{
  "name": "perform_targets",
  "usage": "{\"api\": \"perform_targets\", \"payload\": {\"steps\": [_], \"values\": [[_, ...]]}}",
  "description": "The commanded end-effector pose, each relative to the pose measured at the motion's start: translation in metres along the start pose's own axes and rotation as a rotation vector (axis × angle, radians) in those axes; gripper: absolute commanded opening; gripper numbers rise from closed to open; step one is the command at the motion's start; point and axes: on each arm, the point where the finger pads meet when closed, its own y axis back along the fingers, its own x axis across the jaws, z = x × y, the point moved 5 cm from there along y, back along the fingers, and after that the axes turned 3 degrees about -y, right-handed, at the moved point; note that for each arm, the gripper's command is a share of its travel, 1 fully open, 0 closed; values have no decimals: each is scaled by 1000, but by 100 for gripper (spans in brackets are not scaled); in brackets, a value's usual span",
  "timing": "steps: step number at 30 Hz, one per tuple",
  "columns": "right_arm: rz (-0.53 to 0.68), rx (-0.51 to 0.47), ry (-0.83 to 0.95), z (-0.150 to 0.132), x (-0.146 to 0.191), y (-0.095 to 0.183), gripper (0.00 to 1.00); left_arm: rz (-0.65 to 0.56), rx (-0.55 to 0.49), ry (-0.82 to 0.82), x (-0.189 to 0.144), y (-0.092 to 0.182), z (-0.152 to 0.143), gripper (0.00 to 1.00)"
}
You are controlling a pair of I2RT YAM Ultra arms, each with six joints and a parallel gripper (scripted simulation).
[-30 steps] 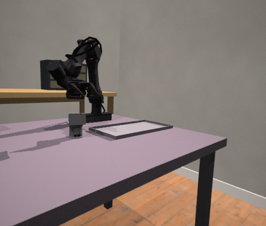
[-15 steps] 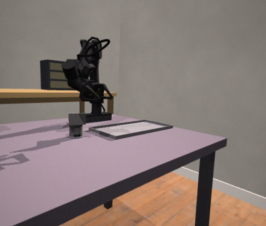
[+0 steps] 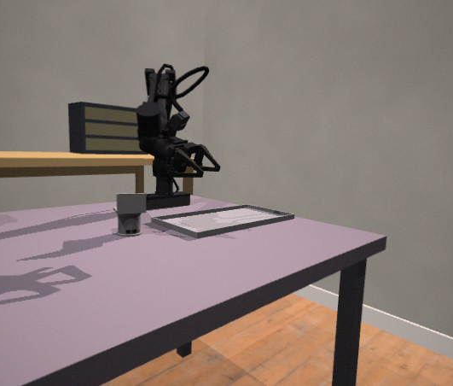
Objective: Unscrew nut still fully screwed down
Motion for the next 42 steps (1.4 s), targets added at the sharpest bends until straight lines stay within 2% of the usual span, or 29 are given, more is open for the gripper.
{"api": "perform_targets", "payload": {"steps": [1, 7, 12, 13, 24, 29, 30, 41, 42], "values": [[53, -2, -1, 0, 8, 17, 65, 28, -19, -1, 12, -31, 15, 86], [53, -2, -1, 0, 8, 17, 65, 79, -22, -10, 36, -73, 25, 86], [53, -2, -1, 0, 8, 17, 65, 64, -25, -15, 30, -68, 25, 86], [53, -2, -1, 0, 8, 17, 65, 86, -33, -4, 43, -77, 32, 86], [53, -2, -1, 0, 8, 17, 65, 190, -46, -45, 108, -149, 40, 86], [53, -2, -1, 0, 8, 17, 65, 171, -50, -51, 99, -144, 40, 86], [53, -2, -1, 0, 8, 17, 65, 200, -53, -46, 117, -153, 44, 86], [53, -2, -1, 0, 8, 17, 65, 318, -78, -102, 203, -210, 48, 86], [53, -2, -1, 0, 8, 17, 65, 318, -78, -102, 203, -210, 48, 86]]}}
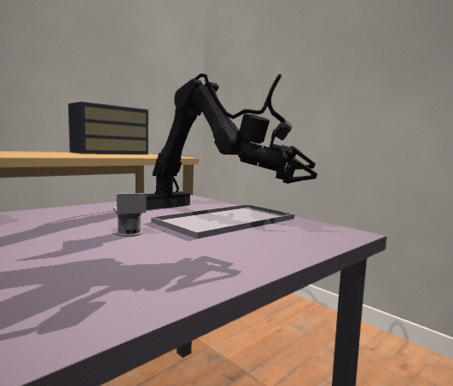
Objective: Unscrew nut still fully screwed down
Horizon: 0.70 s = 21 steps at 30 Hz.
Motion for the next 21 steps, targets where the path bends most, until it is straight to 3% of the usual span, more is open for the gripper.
{"api": "perform_targets", "payload": {"steps": [1, 4, 16, 21], "values": [[53, -2, -1, 0, 8, 17, 65, -9, -46, -21, 1, -13, 12, 86], [53, -2, -1, 0, 8, 17, 65, -28, -52, -25, -8, -7, 14, 86], [53, -2, -1, 0, 8, 17, 65, 139, -83, -102, 93, -85, 0, 86], [53, -2, -1, 0, 8, 17, 65, 121, -91, -105, 83, -81, 3, 86]]}}
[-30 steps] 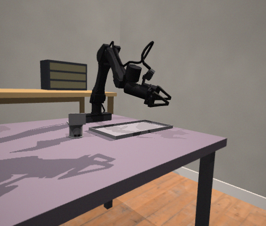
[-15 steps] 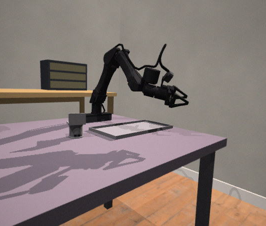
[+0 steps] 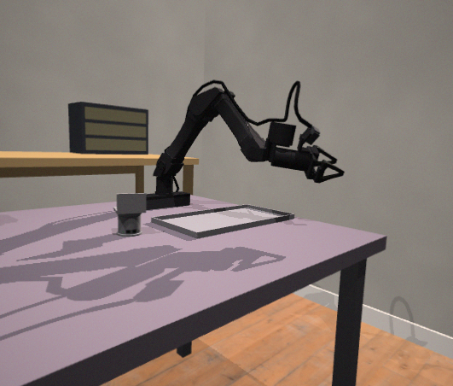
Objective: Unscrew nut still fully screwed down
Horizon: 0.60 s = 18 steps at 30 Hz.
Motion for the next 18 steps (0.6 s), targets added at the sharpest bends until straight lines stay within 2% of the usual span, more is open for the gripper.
{"api": "perform_targets", "payload": {"steps": [1, 8, 18], "values": [[53, -2, -1, 0, 8, 17, 65, -40, -63, -7, -13, 7, 25, 86], [53, -2, -1, 0, 8, 17, 65, -16, -40, -12, -3, 1, 20, 86], [53, -2, -1, 0, 8, 17, 65, -24, -44, -11, -7, 3, 21, 86]]}}
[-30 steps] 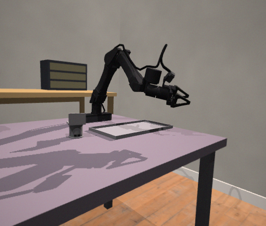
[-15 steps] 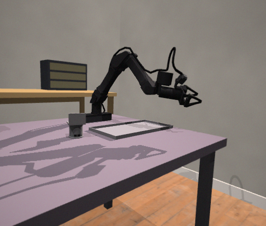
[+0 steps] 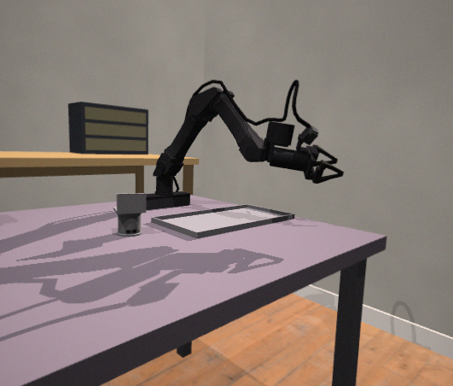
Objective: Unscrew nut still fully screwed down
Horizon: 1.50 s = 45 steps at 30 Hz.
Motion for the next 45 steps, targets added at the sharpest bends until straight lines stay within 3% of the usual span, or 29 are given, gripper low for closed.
{"api": "perform_targets", "payload": {"steps": [1, 16, 28, 33, 45], "values": [[53, -2, -1, 0, 8, 17, 65, 14, -25, 11, 6, -3, 16, 86], [53, -2, -1, 0, 8, 17, 65, 14, -25, 11, 6, -3, 16, 86], [82, -13, 322, -67, 47, 28, 65, 14, -25, 11, 6, -3, 16, 86], [100, -11, 305, -62, 49, 33, 65, 14, -25, 11, 6, -3, 16, 86], [163, -9, 626, -148, 69, 51, 65, 14, -25, 11, 6, -3, 16, 86]]}}
